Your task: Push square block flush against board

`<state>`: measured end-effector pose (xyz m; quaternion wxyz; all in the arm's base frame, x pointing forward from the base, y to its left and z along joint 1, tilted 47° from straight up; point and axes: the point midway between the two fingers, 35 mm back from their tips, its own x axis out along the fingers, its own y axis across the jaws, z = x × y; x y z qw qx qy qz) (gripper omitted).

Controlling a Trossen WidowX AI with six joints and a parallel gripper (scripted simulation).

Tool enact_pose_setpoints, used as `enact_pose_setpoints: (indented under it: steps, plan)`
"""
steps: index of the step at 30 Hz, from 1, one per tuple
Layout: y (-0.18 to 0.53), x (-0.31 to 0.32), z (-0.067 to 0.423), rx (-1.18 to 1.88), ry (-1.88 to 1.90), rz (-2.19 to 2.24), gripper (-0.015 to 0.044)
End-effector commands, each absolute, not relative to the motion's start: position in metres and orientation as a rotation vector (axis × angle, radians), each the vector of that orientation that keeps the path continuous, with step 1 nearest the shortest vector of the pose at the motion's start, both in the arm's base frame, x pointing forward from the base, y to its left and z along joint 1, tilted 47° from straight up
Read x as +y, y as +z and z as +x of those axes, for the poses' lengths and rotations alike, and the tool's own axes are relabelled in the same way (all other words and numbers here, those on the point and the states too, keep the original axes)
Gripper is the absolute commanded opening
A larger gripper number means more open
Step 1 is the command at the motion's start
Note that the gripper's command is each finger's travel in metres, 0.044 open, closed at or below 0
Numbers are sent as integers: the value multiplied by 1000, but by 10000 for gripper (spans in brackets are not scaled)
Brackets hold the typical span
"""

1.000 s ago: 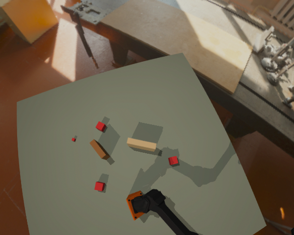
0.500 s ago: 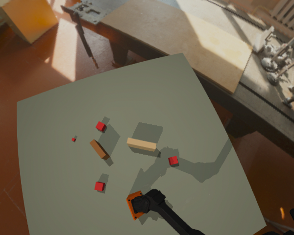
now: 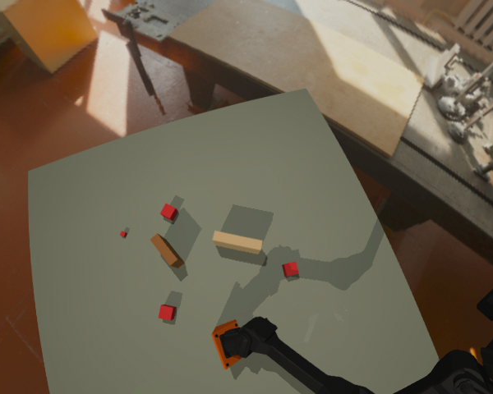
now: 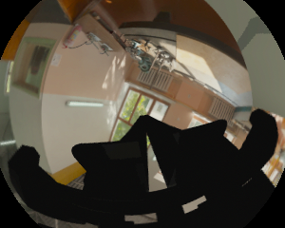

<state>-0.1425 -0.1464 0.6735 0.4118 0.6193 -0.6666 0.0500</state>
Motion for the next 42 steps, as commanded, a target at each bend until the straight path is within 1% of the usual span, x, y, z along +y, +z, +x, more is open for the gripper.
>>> enact_pose_setpoints:
  steps: [1, 6, 17, 26, 28, 33, 42]
  plan:
    - [684, -134, -113, -1621, 132, 1499, 0]
    - [690, -124, -58, -1481, 46, 1448, 0]
    - [685, -107, 11, -1272, -70, 1293, 0]
    - [664, -85, 96, -1016, -135, 1207, 0]
    - [663, -82, 104, -1001, -132, 1197, 0]
    - [656, -67, 143, -924, -125, 1149, 0]
    - [618, -41, 215, -692, -195, 1016, 0]
